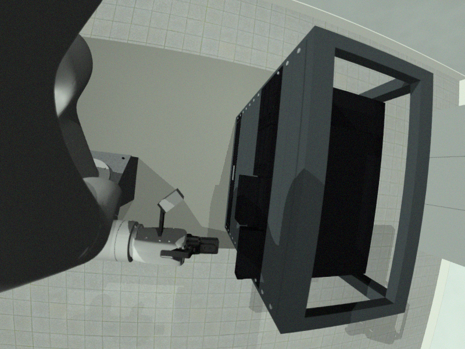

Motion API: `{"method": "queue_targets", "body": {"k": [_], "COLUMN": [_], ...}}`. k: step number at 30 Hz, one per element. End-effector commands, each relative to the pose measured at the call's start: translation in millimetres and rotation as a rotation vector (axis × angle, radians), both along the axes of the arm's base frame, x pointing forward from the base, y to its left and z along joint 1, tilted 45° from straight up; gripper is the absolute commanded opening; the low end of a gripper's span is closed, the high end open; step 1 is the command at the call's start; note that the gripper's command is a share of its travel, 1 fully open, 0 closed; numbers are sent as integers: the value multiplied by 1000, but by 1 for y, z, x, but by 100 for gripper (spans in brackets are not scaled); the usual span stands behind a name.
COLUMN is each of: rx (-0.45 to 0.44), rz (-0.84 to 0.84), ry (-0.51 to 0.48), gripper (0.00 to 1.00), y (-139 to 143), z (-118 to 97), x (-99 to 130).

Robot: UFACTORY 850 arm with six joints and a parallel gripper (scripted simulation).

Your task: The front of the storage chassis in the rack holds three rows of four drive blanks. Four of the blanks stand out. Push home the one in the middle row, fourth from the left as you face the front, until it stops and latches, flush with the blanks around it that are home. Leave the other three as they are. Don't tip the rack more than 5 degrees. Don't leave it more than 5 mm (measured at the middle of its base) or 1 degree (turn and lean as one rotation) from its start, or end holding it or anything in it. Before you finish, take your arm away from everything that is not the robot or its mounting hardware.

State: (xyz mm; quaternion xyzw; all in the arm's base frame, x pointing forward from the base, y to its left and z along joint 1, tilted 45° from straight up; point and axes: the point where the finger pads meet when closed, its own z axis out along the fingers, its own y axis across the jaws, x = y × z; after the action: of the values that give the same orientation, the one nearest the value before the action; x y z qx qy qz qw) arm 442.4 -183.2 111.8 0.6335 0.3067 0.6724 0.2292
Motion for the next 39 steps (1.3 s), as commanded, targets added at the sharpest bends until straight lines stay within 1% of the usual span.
{"method": "queue_targets", "body": {"k": [1, 14, 18, 23, 29, 31, 39], "rx": [-3, -3, -3, -3, -3, -3, -3], "rz": [3, 3, 3, 3, 3, 3, 3], "ry": [-1, -1, -1, -1, -1, -1, -1], "gripper": [0, 0, 0, 0, 0, 0, 0], "y": [-3, -4, -5, -8, -12, -12, -18], "z": [0, 0, 0, 0, -1, -1, -1], "x": [-16, -22, -32, -53, -87, -87, -133]}}
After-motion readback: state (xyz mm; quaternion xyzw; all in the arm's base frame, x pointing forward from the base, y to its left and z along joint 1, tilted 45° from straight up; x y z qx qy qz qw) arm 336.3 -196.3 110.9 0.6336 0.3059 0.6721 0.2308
